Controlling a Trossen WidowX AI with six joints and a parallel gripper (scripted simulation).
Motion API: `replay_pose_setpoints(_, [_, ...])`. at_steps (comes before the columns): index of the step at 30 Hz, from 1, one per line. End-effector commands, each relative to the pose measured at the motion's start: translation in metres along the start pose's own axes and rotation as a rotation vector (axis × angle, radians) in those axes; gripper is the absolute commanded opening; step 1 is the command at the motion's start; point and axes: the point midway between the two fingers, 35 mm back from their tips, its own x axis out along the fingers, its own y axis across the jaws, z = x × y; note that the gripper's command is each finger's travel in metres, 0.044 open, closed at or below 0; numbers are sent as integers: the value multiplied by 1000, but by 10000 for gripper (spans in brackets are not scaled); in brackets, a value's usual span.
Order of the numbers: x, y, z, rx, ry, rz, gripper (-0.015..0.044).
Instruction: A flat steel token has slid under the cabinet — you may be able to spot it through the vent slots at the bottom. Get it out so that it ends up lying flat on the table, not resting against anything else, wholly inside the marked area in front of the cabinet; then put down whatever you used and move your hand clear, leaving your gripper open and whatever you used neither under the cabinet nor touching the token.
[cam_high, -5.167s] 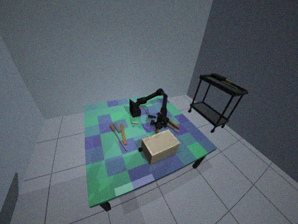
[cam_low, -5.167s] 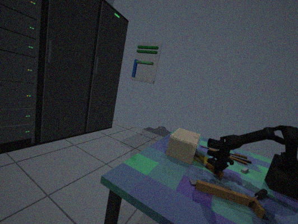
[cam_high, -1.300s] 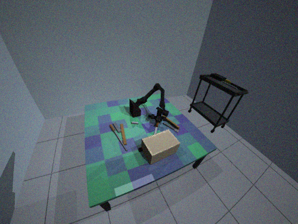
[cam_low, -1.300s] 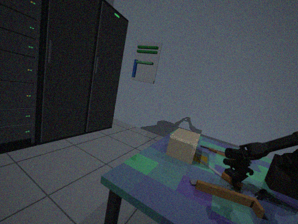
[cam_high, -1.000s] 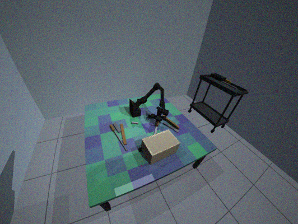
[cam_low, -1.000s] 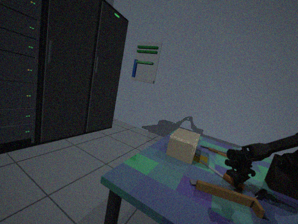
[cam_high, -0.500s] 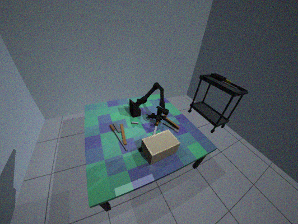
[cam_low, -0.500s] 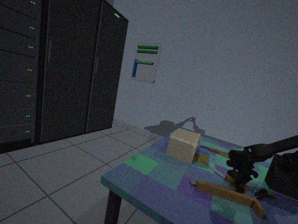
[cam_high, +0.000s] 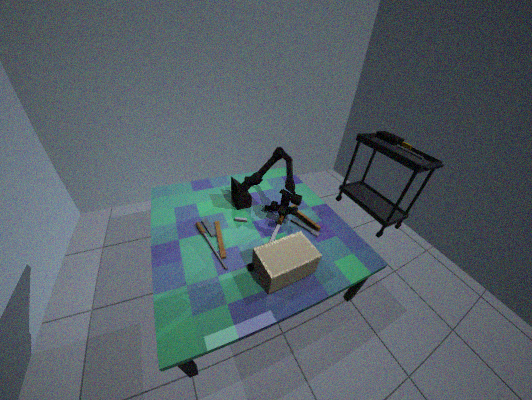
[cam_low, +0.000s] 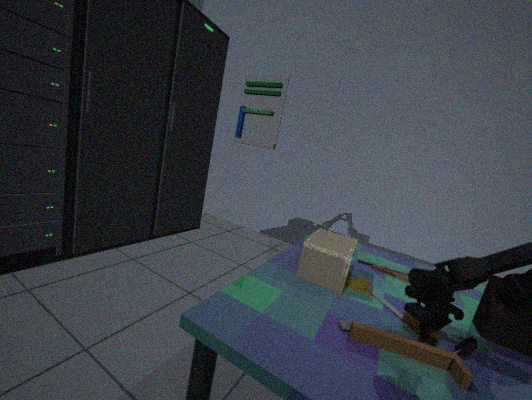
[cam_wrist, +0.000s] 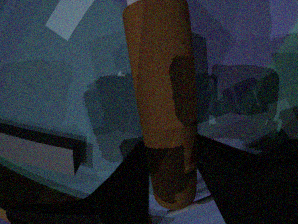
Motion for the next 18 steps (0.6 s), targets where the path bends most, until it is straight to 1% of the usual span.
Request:
replay_pose_setpoints(1, [-1,5,-1,11,-4,4,0])
replay_pose_setpoints(18, [-2,22,-9,29,-4,6,0])
